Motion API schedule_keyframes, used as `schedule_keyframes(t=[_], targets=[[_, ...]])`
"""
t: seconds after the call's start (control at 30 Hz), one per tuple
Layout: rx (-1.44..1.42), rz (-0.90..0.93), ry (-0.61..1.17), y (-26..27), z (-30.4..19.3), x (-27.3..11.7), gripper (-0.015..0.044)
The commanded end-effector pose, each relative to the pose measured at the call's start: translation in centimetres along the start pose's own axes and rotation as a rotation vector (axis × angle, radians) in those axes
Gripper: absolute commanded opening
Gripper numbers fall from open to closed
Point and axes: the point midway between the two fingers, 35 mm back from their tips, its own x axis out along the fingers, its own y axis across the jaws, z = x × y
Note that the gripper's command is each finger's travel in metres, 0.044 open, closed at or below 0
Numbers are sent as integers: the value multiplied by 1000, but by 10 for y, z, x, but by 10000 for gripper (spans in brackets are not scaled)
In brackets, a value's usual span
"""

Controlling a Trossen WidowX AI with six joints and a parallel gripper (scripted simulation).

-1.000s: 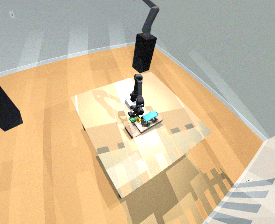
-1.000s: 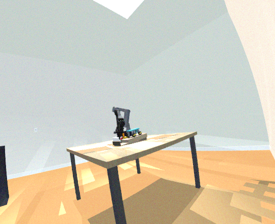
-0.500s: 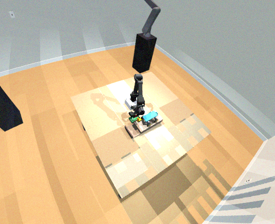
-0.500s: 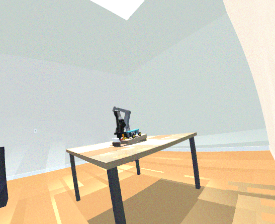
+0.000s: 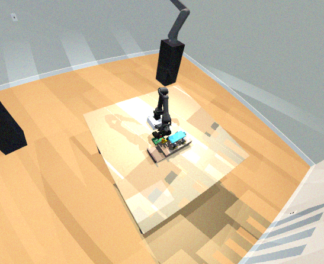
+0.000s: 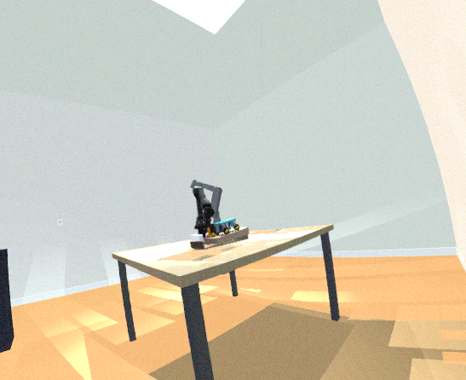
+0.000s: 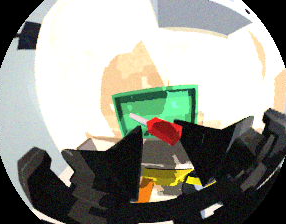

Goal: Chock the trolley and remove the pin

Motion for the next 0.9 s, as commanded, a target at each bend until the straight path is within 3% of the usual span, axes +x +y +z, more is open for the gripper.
schedule_keyframes(t=[0.0,0.87], targets=[[6,3,-5,-2,1,2,190],[6,2,-5,-12,4,10,190]])
